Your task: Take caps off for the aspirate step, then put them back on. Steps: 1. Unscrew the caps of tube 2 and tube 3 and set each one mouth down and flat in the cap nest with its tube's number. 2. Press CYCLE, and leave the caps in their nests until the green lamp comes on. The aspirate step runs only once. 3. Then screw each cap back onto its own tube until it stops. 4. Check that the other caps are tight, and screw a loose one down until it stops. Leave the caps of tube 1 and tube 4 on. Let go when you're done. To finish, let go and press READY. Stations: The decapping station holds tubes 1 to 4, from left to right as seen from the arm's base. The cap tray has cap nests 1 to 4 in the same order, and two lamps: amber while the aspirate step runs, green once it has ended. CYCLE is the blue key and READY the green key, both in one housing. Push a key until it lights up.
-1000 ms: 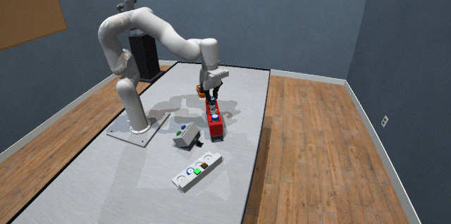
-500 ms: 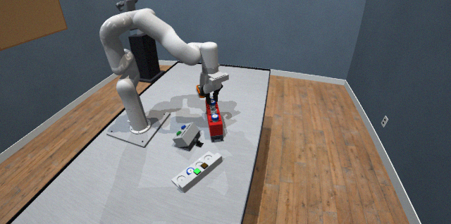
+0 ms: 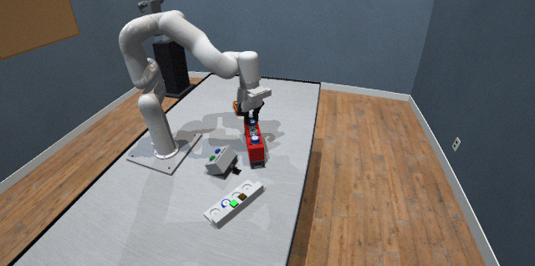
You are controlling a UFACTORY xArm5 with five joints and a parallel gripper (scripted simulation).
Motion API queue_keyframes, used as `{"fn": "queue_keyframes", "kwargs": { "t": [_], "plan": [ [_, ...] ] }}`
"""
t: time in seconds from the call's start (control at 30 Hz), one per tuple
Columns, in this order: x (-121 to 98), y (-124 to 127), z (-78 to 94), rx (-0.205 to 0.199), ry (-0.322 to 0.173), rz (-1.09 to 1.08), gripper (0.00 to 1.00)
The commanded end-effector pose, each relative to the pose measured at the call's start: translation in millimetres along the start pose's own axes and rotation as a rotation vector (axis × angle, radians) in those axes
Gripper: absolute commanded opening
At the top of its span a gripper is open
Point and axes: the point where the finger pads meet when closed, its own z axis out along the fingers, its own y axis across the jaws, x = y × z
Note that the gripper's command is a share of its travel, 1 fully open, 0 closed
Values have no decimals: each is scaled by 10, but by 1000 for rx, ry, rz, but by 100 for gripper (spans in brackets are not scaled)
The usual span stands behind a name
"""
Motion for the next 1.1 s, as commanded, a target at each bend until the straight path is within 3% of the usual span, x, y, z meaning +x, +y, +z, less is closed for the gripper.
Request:
{"fn": "queue_keyframes", "kwargs": {
  "t": [0.0,0.63,0.67,1.07],
  "plan": [
    [6,-11,-6,3,2,0,0],
    [6,-11,41,3,2,0,0],
    [6,-11,41,3,2,0,46],
    [6,-11,41,3,2,0,46]
  ]
}}
